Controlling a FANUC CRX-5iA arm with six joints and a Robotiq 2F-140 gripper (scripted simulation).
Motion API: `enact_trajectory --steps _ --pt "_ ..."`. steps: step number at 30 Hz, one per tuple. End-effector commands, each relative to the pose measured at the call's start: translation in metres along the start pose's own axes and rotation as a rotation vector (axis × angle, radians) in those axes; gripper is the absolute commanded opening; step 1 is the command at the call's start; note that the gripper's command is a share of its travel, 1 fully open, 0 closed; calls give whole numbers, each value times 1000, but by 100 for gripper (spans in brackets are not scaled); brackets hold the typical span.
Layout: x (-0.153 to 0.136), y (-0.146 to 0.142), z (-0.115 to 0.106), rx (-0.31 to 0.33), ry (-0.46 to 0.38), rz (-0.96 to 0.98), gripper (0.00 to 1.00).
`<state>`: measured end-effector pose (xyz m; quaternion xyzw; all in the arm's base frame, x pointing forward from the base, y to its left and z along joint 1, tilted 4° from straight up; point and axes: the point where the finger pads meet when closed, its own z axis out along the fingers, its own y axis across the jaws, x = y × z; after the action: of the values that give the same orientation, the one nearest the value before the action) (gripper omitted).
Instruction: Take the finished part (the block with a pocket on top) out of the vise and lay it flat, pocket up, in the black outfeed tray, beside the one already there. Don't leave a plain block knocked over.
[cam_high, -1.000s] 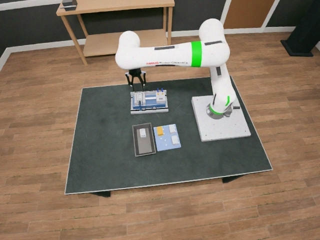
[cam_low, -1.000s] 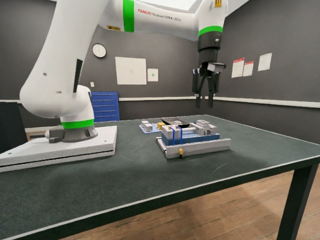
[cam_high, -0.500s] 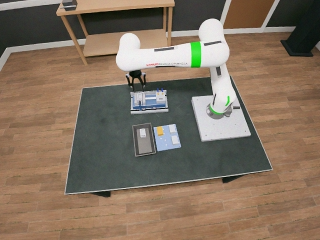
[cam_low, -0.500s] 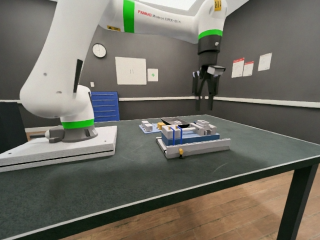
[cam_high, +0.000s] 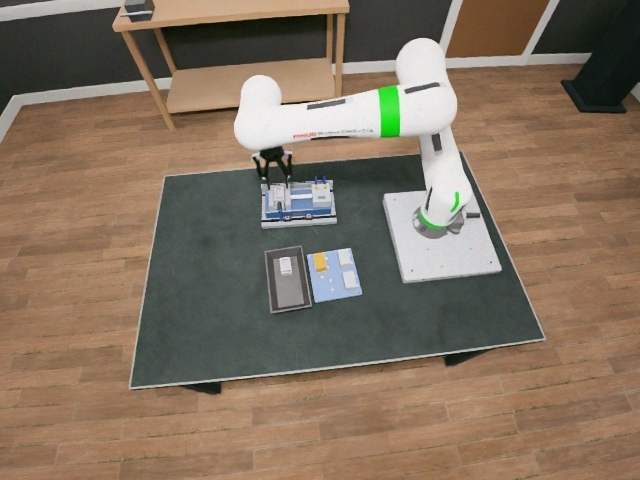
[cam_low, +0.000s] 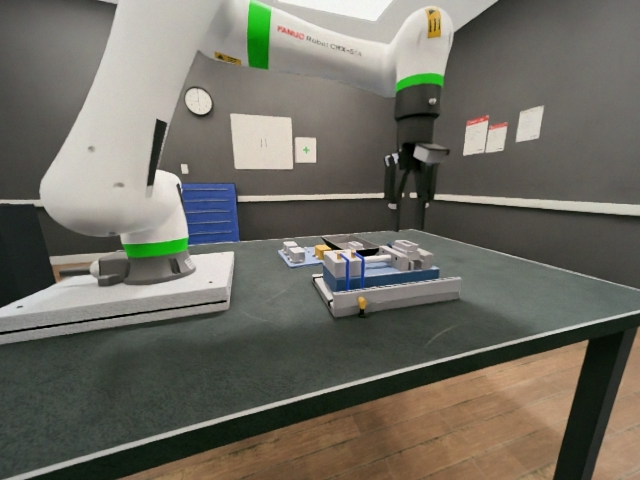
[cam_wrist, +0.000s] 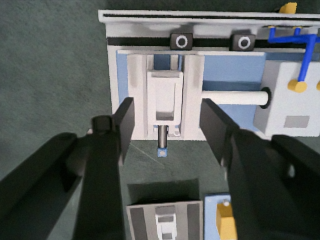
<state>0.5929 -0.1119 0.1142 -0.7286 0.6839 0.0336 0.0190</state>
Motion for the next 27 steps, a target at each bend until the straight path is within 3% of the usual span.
enact_trajectory --steps 1,14,27 --pt "0 -1 1 2 1 0 46" --pt "0 -1 20 2 1 0 46" --pt "0 -1 24 2 1 0 46"
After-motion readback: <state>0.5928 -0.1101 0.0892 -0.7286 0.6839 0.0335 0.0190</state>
